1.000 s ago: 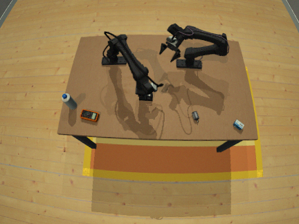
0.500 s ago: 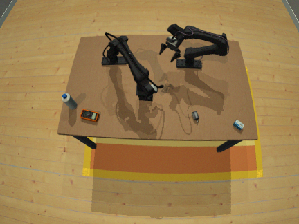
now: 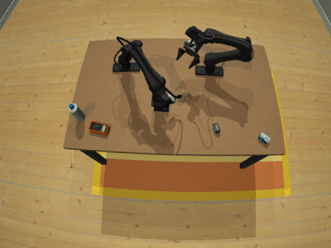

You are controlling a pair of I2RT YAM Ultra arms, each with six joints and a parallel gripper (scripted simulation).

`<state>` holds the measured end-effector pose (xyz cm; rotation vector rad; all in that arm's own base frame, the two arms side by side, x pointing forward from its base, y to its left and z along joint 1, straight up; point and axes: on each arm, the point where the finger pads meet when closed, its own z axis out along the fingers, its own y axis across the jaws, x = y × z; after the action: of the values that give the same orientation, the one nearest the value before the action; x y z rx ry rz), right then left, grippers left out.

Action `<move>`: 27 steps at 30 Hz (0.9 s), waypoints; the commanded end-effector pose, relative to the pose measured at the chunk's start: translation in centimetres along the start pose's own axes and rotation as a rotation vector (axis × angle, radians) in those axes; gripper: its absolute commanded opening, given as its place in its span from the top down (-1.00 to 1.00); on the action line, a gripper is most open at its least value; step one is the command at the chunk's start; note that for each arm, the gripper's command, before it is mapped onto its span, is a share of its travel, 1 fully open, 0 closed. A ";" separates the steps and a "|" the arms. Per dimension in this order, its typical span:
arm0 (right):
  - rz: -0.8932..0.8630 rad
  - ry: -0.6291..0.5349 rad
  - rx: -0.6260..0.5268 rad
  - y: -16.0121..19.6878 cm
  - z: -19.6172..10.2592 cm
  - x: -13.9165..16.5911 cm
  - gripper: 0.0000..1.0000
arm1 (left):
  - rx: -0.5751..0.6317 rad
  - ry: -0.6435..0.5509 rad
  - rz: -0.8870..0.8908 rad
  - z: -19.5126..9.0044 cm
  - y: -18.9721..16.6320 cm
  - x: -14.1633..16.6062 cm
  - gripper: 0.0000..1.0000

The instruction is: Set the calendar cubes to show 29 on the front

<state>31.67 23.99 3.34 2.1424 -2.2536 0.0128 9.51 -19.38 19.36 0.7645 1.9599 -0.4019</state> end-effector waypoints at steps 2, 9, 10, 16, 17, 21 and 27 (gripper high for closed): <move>-0.013 -0.064 0.075 -0.6 -2.7 -1.6 0.29 | -0.009 -0.029 -0.016 -0.4 0.0 -1.2 -1.00; -0.013 -0.064 0.075 -0.6 -2.7 -1.6 0.29 | -0.009 -0.029 -0.016 -0.4 0.0 -1.2 -1.00; -0.013 -0.064 0.075 -0.6 -2.7 -1.6 0.29 | -0.009 -0.029 -0.016 -0.4 0.0 -1.2 -1.00; -0.001 -0.033 0.038 -0.4 -0.6 -0.5 0.29 | -0.009 -0.029 -0.016 -0.4 0.0 -1.2 -1.00; 0.001 -0.042 0.049 -0.6 -0.9 -0.6 0.29 | -0.009 -0.029 -0.016 -0.4 0.0 -1.2 -1.00; 0.012 -0.046 0.052 -0.8 0.2 -0.7 0.29 | -0.009 -0.029 -0.016 -0.4 0.0 -1.2 -1.00; 0.012 -0.037 0.042 -0.8 1.6 -0.5 0.29 | -0.009 -0.029 -0.016 -0.4 0.0 -1.2 -1.00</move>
<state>31.65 24.57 2.39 2.1753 -2.2657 0.0183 9.51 -19.38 19.36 0.7645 1.9599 -0.4019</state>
